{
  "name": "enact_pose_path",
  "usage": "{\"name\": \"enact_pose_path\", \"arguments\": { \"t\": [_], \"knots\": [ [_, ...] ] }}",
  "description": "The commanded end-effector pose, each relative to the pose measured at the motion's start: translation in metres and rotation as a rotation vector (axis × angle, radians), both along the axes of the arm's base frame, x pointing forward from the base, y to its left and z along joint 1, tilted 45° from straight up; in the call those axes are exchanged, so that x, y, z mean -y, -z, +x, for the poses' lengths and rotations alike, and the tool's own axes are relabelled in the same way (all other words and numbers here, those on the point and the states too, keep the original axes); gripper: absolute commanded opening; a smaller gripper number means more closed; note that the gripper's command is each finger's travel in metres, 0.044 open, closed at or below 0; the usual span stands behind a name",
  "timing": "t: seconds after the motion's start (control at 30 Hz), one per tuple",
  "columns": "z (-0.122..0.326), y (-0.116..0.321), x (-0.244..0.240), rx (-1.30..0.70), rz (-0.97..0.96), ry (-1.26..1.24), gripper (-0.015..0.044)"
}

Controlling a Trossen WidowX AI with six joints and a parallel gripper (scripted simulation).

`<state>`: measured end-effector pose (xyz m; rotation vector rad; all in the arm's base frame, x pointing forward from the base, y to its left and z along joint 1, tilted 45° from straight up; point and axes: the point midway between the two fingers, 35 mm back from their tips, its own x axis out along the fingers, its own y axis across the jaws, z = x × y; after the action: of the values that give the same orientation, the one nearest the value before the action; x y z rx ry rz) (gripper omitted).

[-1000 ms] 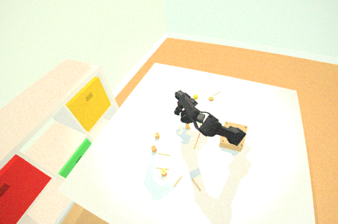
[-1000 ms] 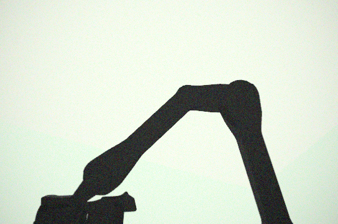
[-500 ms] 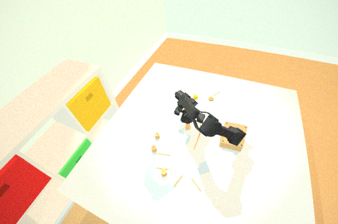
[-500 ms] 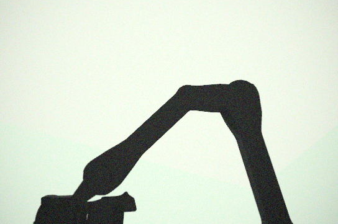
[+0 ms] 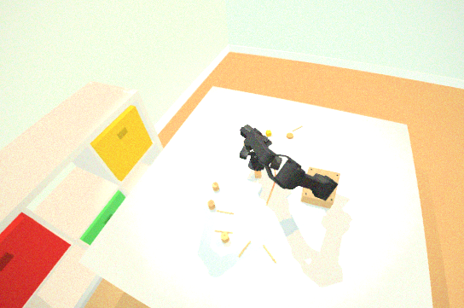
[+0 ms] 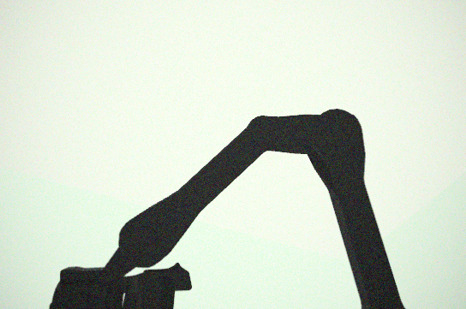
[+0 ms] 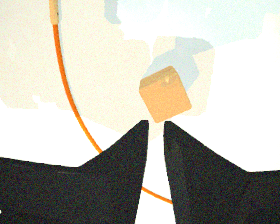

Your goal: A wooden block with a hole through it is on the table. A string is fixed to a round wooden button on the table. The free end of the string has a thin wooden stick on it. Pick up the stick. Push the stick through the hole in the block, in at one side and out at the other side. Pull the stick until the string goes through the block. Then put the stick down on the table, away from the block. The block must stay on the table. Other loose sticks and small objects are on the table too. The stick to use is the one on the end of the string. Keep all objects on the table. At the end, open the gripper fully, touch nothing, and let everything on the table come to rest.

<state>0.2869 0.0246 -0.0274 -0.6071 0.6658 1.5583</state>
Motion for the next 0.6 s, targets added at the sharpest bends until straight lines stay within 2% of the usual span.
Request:
{"name": "enact_pose_path", "arguments": {
  "t": [0.0, 0.2, 0.4, 0.47, 0.57],
  "knots": [
    [-0.024, -0.021, -0.015, 0.0, 0.005, -0.006, 0.0131],
    [-0.077, -0.05, -0.041, 0.008, 0.011, -0.017, 0.0289],
    [-0.083, -0.052, -0.044, 0.009, 0.012, -0.019, 0.044],
    [-0.083, -0.052, -0.044, 0.009, 0.012, -0.019, 0.044],
    [-0.083, -0.052, -0.044, 0.009, 0.012, -0.019, 0.0361]
  ]
}}
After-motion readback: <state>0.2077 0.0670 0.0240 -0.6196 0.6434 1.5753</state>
